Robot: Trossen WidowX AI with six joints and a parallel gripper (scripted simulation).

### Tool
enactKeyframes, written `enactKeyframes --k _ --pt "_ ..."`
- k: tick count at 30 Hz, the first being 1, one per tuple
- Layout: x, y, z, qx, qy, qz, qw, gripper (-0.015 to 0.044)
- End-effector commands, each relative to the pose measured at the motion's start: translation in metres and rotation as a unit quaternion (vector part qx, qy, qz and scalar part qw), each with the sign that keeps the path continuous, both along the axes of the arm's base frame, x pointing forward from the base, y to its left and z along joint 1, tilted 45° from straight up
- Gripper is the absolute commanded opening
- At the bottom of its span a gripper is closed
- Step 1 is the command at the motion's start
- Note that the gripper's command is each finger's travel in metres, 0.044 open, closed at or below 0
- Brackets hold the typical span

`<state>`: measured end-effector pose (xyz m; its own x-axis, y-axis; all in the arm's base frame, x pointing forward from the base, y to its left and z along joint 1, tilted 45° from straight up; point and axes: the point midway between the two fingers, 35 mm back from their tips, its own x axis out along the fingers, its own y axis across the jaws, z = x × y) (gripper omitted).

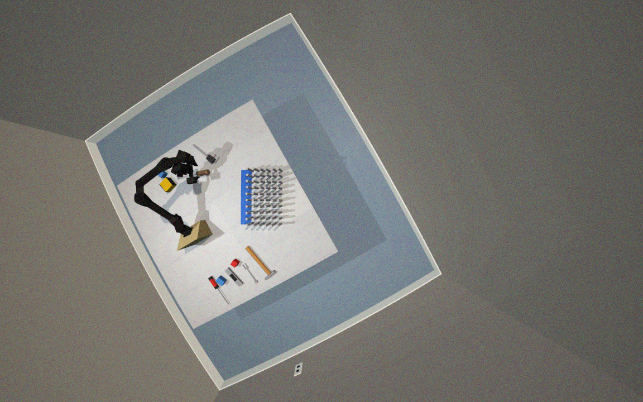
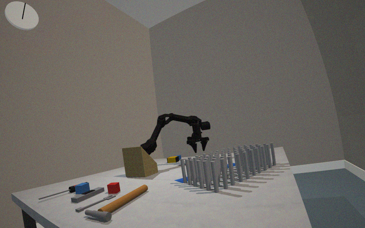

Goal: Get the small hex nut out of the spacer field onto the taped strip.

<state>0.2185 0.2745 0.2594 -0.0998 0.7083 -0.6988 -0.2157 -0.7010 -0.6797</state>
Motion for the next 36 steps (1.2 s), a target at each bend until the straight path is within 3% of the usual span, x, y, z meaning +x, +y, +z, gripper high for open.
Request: enactKeyframes --k 1,4,36 --pt "-0.001 0.0 0.0 0.001 0.0 0.003 1.0 0.0335" --pt "-0.001 0.0 0.0 0.001 0.0 0.003 1.0 0.028" --pt "-0.003 0.028 -0.027 0.001 0.0 0.003 1.0 0.028"
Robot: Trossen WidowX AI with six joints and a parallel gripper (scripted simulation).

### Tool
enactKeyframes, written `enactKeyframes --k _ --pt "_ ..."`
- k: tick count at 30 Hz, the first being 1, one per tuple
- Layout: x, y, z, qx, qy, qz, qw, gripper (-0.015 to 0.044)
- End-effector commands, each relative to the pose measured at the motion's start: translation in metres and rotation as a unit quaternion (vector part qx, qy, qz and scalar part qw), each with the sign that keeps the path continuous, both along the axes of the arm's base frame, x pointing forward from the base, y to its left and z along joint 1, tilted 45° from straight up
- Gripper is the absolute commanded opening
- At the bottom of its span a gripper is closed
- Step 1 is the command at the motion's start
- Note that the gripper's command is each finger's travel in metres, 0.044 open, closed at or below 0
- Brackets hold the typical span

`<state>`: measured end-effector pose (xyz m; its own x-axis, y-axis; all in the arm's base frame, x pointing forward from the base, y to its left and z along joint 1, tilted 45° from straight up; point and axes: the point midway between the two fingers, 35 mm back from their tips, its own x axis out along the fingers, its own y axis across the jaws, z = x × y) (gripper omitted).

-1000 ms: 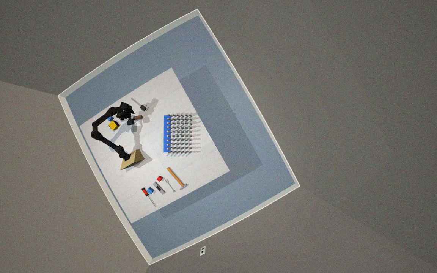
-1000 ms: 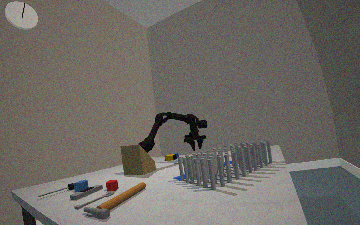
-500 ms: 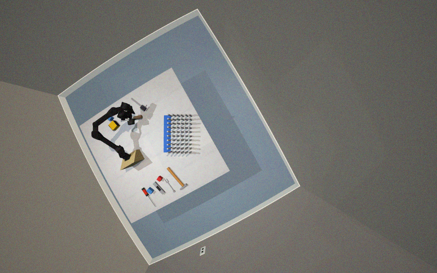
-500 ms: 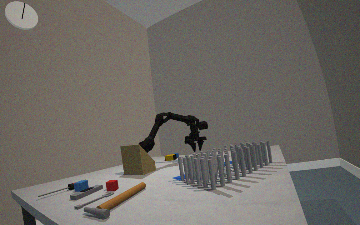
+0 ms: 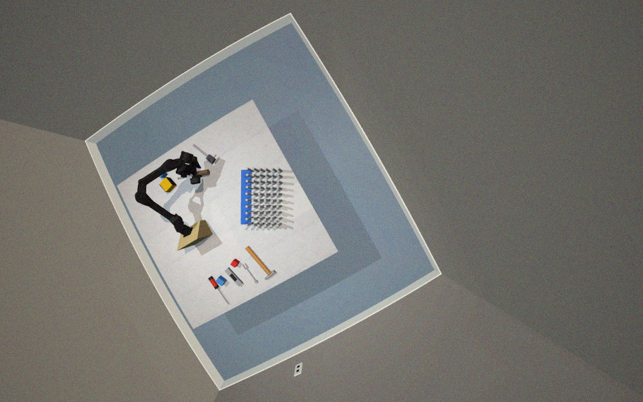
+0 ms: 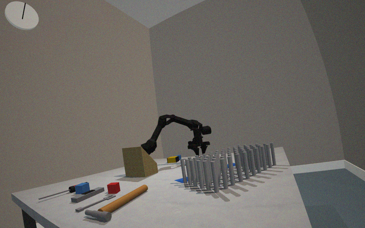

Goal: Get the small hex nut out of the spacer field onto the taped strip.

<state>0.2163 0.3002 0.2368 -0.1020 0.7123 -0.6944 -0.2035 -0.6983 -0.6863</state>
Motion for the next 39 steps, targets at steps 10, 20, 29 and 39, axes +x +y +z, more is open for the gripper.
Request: enactKeyframes --k 10,20,29,39 --pt "-0.003 0.014 -0.016 -0.002 0.003 -0.002 1.0 0.028" --pt "-0.005 0.024 -0.025 -0.001 0.004 -0.002 1.0 0.028" --pt "-0.005 0.024 -0.025 -0.001 0.004 -0.002 1.0 0.0161" --pt "0.001 -0.011 0.009 -0.002 0.002 0.0 1.0 0.0"
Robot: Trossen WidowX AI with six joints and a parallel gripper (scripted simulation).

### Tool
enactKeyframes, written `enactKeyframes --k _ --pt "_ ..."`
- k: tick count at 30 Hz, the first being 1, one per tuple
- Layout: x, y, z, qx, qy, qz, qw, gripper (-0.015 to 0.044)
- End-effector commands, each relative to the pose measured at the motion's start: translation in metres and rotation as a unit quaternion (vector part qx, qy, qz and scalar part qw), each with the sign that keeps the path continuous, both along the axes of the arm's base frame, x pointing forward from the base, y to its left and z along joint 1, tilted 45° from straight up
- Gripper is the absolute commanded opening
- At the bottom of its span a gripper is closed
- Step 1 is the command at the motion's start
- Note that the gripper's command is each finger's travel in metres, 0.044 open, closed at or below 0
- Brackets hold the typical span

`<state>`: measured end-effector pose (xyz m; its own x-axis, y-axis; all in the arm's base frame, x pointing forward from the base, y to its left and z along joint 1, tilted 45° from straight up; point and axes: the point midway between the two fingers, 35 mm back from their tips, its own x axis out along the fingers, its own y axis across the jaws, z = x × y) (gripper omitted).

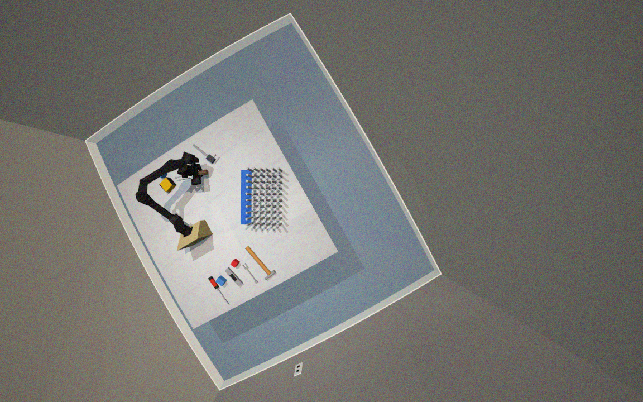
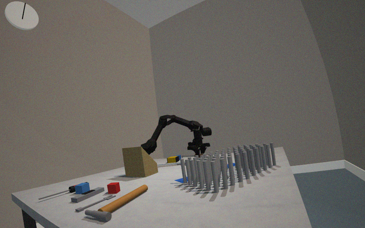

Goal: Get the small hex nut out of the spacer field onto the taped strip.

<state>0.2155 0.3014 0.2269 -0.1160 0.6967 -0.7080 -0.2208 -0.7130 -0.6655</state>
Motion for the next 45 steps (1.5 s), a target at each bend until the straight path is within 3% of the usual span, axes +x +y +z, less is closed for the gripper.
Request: enactKeyframes --k 1,6,22,45 --pt "0.001 -0.016 0.023 0.01 -0.009 0.001 1.0 0.0" --pt "0.002 -0.02 0.026 0.009 -0.002 -0.006 1.0 0.0" --pt "0.003 -0.016 0.02 -0.022 0.173 -0.183 0.967 0.0" --pt "0.002 0.005 0.001 -0.021 0.171 -0.18 0.968 0.0"
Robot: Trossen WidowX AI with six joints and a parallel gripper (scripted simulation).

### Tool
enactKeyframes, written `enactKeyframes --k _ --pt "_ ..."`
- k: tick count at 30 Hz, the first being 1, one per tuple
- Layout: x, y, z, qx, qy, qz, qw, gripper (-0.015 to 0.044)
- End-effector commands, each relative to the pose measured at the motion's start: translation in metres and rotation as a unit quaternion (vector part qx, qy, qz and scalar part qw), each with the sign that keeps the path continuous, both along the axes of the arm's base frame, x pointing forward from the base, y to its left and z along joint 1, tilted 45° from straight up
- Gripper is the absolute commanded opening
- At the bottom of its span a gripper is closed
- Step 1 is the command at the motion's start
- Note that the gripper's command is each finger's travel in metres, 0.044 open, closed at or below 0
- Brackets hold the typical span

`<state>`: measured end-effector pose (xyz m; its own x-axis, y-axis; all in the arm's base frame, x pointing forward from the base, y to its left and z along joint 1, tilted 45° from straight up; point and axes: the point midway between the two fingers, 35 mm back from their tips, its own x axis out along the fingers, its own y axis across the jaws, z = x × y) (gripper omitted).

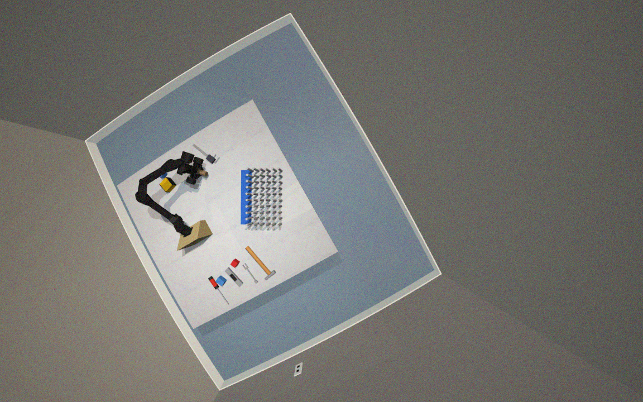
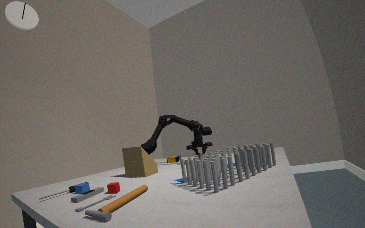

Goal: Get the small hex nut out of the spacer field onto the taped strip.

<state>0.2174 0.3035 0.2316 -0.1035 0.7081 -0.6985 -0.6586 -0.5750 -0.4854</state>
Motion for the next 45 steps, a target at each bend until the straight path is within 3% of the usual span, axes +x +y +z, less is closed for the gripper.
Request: enactKeyframes --k 1,45 --pt "0.0 0.004 -0.005 -0.001 0.002 -0.002 1.0 0.0" --pt "-0.005 0.024 -0.024 0.027 -0.023 -0.005 0.999 0.0"
